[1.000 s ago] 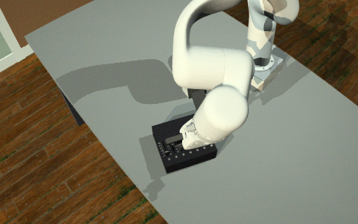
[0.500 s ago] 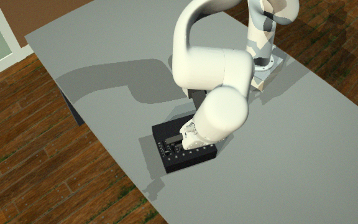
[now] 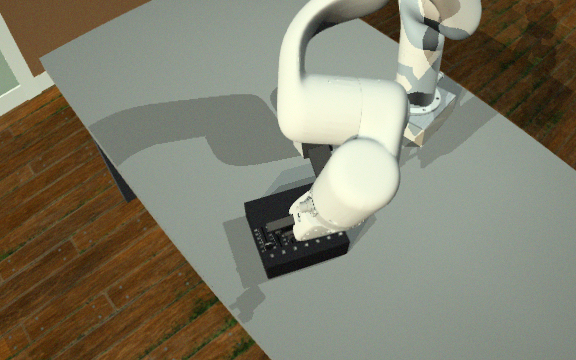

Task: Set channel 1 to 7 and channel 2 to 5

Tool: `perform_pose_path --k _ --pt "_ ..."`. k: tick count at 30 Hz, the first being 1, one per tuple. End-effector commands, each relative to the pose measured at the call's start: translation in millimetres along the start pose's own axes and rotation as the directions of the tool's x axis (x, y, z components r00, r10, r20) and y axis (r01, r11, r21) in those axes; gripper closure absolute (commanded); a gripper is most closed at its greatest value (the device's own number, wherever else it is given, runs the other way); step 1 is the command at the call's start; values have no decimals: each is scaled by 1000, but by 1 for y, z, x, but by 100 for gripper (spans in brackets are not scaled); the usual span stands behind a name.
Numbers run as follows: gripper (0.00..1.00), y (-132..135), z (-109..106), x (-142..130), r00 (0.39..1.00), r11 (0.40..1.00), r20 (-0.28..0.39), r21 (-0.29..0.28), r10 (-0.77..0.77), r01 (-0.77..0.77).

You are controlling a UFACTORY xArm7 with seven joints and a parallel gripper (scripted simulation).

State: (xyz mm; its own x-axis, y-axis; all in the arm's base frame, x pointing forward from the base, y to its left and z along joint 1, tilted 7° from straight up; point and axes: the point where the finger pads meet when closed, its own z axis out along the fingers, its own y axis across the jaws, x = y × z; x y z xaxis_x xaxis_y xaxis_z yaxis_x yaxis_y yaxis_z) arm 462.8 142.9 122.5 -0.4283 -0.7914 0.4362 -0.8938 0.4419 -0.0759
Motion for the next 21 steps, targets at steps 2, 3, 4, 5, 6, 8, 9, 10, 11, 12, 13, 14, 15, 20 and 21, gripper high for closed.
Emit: perform_pose_path --k 2,3,4,5,6,8,9,10,11,12,13,14,15,20,21 --pt "0 -1 -2 0 1000 1000 3 3 1 -1" --pt "0 -1 -2 0 1000 1000 3 3 1 -1" --pt "0 -1 -2 0 1000 1000 3 3 1 -1" --pt "0 -1 -2 0 1000 1000 3 3 1 -1" --pt "0 -1 -2 0 1000 1000 3 3 1 -1" --pt "0 -1 -2 0 1000 1000 3 3 1 -1" --pt "0 -1 -2 0 1000 1000 3 3 1 -1" --pt "0 -1 -2 0 1000 1000 4 3 -1 1" --pt "0 -1 -2 0 1000 1000 5 3 -4 4" --pt "0 -1 -2 0 1000 1000 5 3 -4 4" --pt "0 -1 -2 0 1000 1000 5 3 -4 4" --pt "0 -1 -3 0 1000 1000 6 4 -10 10" --pt "0 -1 -3 1 1000 1000 8 4 -20 20" --pt "0 -4 -8 7 990 990 34 15 -138 138" --pt "0 -5 -9 9 983 984 41 19 -177 176"
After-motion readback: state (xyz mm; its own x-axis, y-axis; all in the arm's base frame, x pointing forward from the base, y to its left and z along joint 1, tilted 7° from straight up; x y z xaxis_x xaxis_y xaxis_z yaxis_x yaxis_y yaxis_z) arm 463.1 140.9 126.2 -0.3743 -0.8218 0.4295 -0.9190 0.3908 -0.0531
